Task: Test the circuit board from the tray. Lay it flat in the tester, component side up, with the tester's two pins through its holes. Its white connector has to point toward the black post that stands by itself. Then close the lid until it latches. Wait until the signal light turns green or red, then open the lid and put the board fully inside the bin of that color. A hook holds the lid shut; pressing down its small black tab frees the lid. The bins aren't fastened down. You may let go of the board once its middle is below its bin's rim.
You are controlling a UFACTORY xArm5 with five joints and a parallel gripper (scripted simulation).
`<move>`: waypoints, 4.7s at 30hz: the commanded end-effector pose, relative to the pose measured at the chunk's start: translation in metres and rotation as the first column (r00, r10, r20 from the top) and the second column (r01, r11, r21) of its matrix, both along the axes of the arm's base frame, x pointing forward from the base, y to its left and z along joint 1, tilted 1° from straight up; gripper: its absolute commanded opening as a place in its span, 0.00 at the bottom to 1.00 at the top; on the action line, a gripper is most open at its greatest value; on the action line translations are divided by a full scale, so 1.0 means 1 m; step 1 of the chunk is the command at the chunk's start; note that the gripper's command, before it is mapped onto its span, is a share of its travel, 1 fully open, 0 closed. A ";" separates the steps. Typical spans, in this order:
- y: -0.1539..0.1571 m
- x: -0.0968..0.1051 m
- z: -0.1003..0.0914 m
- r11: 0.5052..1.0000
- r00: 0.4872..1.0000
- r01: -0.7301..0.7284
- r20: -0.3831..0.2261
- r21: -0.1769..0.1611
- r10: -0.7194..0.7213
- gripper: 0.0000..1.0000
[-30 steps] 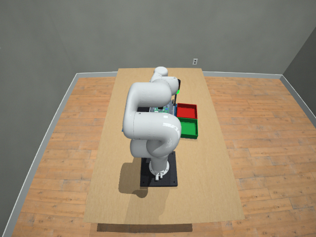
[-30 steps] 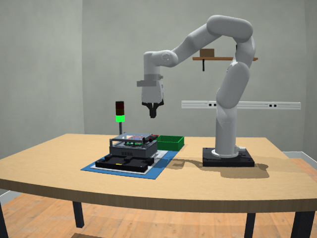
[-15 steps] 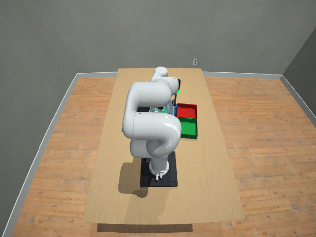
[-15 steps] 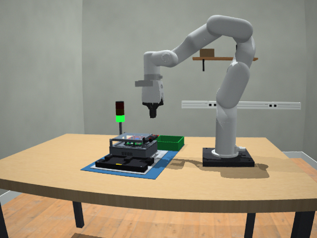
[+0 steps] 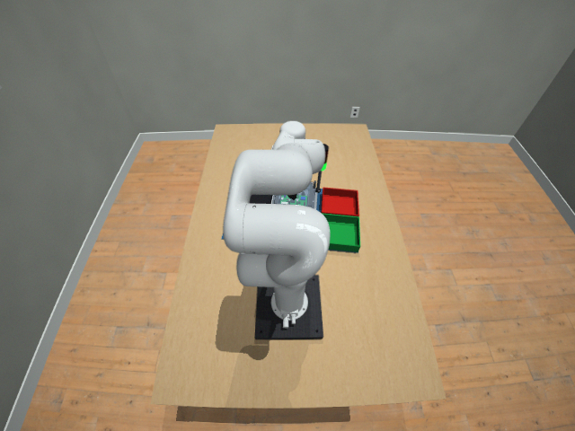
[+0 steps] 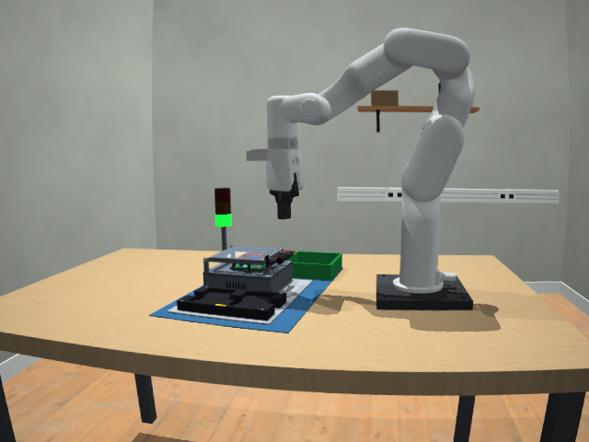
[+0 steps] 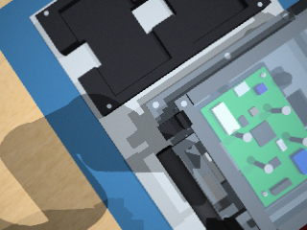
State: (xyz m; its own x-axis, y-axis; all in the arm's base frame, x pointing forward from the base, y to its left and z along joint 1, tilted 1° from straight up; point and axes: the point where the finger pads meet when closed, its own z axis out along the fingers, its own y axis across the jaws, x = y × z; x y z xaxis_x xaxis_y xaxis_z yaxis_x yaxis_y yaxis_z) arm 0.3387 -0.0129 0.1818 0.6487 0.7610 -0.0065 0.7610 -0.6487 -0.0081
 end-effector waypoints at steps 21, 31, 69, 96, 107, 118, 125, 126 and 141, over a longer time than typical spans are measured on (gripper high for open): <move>0.000 0.001 0.001 0.722 0.722 0.692 0.005 -0.005 -0.692 0.00; 0.000 0.001 0.001 0.595 0.595 0.804 0.006 -0.006 -0.804 0.00; 0.000 0.001 0.001 0.552 0.552 0.834 0.006 -0.006 -0.834 0.00; 0.000 0.001 0.001 0.552 0.552 0.834 0.006 -0.006 -0.834 0.00; 0.007 0.002 0.001 0.552 0.552 0.834 0.007 -0.006 -0.834 0.00; 0.042 0.006 0.002 0.552 0.552 0.834 0.008 -0.005 -0.834 0.00; 0.062 0.008 0.002 0.552 0.552 0.834 0.008 -0.005 -0.834 0.00; 0.063 0.009 0.002 0.552 0.552 0.834 0.008 -0.005 -0.834 0.00; 0.064 0.009 -0.017 0.552 0.552 0.834 0.008 -0.005 -0.834 0.00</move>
State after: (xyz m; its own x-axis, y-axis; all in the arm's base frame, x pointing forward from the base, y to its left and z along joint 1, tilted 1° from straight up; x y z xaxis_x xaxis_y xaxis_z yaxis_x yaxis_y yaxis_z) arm 0.3463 0.0503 0.1742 0.9926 -0.1211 -0.0074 -0.1211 -0.9926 0.0020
